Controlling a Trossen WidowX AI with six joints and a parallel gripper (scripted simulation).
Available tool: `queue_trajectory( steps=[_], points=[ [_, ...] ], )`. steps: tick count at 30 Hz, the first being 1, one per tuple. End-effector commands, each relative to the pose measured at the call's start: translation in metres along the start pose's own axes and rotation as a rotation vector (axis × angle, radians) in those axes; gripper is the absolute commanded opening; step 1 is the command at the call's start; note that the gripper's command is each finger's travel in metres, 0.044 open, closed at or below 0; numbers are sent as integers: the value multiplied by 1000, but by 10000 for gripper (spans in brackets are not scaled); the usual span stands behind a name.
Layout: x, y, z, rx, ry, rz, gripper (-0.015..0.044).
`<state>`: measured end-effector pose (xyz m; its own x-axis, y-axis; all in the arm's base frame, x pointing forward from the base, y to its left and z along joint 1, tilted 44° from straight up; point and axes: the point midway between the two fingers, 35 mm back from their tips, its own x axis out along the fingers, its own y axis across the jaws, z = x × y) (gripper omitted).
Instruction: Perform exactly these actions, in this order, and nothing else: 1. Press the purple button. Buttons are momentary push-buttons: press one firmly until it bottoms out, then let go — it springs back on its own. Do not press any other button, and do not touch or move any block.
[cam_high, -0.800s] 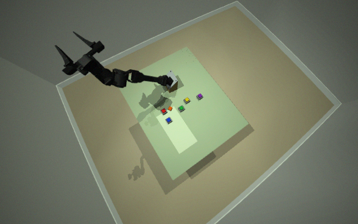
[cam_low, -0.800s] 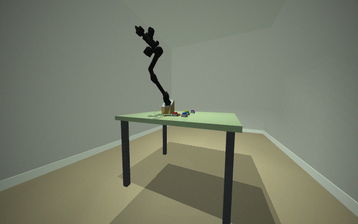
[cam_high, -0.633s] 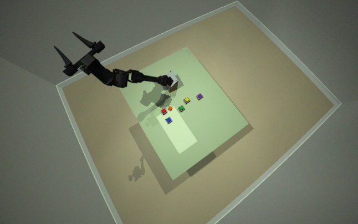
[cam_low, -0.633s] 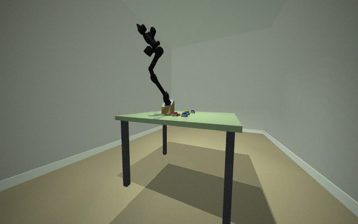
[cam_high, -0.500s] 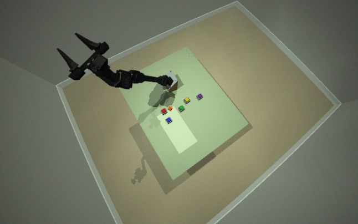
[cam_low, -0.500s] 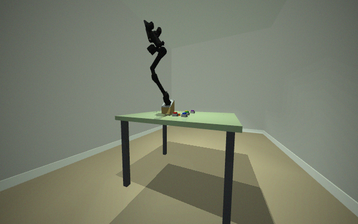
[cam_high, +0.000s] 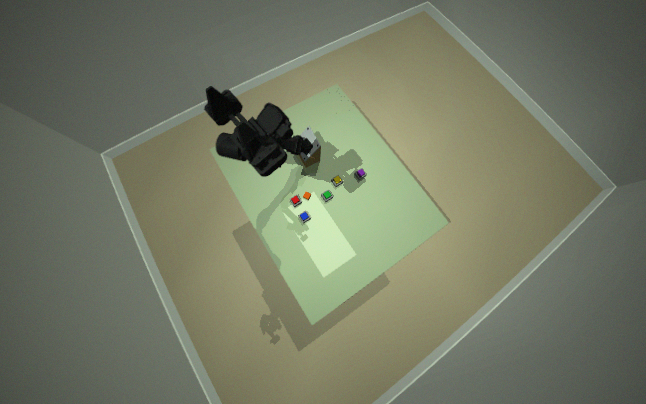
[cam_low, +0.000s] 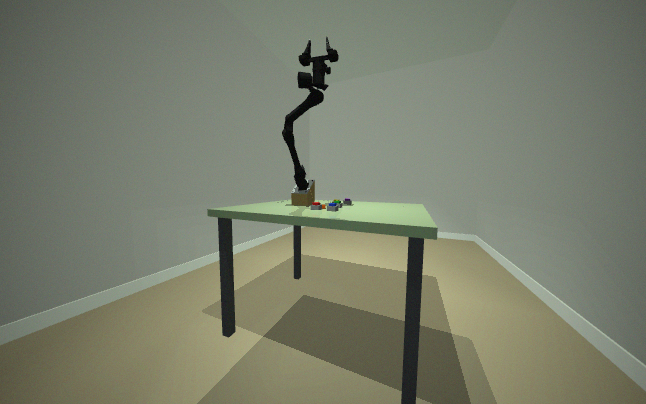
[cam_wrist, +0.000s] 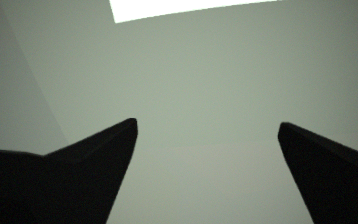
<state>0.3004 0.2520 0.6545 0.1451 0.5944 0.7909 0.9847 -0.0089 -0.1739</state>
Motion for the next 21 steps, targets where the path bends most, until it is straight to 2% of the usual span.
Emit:
queue_trajectory(
  steps=[1,11,21],
  points=[
    [-10,61,45,292,-45,190,400],
    [-65,168,148,861,-29,639,400],
    [-161,241,254,1310,158,1148,400]
  ],
)
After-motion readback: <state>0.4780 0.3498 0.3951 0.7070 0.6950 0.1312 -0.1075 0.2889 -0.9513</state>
